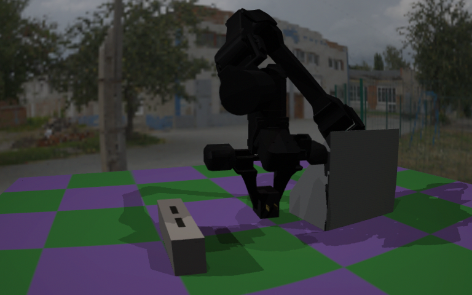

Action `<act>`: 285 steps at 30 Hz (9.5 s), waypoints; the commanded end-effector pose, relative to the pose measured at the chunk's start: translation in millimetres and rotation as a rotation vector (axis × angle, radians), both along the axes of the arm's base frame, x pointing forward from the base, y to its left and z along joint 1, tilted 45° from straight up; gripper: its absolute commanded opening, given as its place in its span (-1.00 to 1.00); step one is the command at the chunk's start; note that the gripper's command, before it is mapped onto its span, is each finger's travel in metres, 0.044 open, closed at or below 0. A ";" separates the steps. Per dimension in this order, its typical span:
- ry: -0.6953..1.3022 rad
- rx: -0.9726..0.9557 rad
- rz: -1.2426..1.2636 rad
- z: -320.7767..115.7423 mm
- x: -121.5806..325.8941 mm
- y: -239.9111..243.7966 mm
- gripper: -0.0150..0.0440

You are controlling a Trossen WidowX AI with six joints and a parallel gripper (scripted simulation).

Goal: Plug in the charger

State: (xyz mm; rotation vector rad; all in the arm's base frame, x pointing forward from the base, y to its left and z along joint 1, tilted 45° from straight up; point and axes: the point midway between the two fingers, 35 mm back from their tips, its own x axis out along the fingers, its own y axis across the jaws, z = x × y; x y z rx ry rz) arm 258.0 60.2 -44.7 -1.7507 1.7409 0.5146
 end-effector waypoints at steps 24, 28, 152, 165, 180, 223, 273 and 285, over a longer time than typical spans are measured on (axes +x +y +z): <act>-0.322 0.049 -0.316 -11.7 7.2 -5.1 -0.49; -0.369 0.054 -0.363 -13.4 8.2 -6.1 -0.49; -1.039 0.107 -1.046 -31.9 74.5 -20.7 -0.49; -1.039 0.107 -1.046 -31.5 76.7 -20.5 -0.49; -1.039 0.107 -1.046 -31.3 79.3 -20.4 -0.49; -1.040 0.107 -1.046 -31.0 82.0 -20.5 -0.49; -1.040 0.108 -1.046 -29.7 93.7 -20.1 -0.49; -1.040 0.108 -1.046 -29.5 96.6 -20.2 -0.49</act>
